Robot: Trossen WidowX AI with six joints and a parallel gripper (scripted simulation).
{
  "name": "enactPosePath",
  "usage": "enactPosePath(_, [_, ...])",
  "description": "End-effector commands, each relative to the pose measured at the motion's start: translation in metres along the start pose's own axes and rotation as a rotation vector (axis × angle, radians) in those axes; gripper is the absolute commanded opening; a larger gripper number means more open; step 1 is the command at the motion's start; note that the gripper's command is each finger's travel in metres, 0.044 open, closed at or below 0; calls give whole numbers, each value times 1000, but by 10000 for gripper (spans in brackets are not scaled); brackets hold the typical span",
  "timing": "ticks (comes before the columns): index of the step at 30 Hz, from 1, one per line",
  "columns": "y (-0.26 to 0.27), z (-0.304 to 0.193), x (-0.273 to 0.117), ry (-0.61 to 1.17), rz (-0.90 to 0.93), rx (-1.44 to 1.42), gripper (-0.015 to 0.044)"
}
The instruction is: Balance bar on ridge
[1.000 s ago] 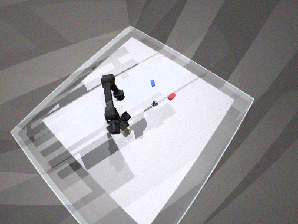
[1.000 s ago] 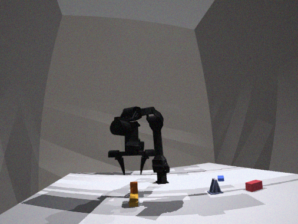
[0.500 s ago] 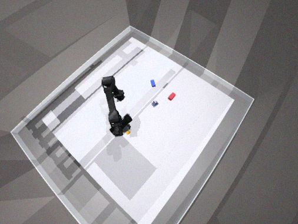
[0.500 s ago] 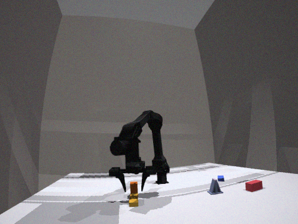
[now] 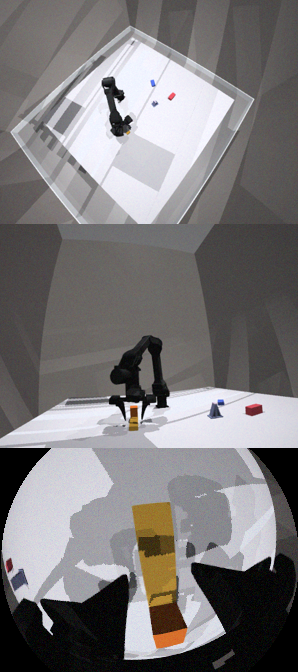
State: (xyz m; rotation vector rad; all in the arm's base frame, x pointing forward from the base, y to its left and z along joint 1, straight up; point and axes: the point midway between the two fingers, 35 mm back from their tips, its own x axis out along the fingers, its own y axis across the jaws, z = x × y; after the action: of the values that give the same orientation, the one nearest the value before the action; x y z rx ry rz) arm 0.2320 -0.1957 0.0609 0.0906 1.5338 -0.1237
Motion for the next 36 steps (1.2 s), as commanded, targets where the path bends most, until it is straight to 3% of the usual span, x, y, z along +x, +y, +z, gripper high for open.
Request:
enactPosePath(1, [1,-2,10,10,2,6,315])
enactPosePath(19, [1,-2,12,10,2,6,315])
enactPosePath(26, [1,-2,12,7,5,0,131])
enactPosePath(33, [1,-2,12,7,5,0,85])
enactPosePath(36, [1,-1,8,7,5,0,6])
